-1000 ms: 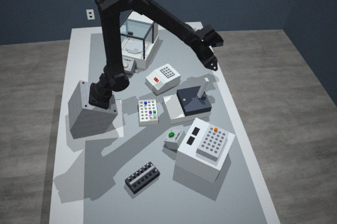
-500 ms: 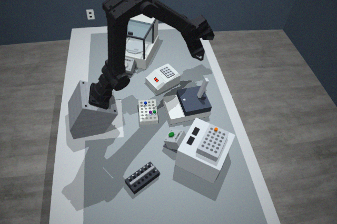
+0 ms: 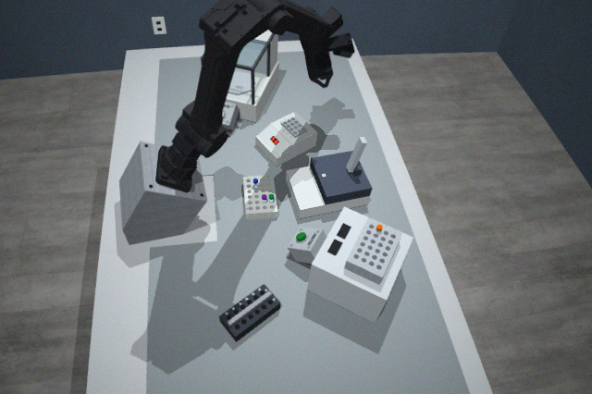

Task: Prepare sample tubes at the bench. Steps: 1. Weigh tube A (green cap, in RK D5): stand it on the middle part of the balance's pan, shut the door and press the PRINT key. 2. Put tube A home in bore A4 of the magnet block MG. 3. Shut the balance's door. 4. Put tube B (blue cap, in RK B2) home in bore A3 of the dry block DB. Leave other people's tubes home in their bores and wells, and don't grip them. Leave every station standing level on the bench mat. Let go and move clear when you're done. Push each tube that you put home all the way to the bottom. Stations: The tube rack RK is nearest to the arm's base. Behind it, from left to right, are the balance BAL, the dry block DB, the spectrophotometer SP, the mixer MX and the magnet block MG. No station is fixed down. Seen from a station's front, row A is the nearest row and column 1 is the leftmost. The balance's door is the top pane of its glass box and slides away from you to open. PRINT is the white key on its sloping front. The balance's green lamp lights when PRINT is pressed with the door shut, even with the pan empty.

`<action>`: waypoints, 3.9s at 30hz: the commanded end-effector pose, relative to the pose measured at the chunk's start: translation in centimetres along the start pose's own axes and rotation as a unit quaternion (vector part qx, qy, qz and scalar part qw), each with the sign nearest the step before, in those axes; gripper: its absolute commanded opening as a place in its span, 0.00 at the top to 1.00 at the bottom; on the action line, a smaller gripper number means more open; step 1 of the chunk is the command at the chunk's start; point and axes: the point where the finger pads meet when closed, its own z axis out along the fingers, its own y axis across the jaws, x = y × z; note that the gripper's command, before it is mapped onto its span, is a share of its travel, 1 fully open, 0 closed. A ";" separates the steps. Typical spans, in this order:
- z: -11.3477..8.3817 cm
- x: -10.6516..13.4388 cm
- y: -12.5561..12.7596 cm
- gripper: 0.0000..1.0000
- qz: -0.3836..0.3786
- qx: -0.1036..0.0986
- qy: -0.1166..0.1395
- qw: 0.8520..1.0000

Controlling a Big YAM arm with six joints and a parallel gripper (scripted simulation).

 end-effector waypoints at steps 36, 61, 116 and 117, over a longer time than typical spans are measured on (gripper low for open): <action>-13.8 18.8 11.0 0.70 0.169 0.053 0.146 0.973; -18.0 22.3 9.7 0.70 0.206 0.088 0.146 0.964; -16.9 22.9 9.3 0.70 0.191 0.093 0.145 0.966; -16.6 23.0 9.3 0.70 0.190 0.094 0.145 0.966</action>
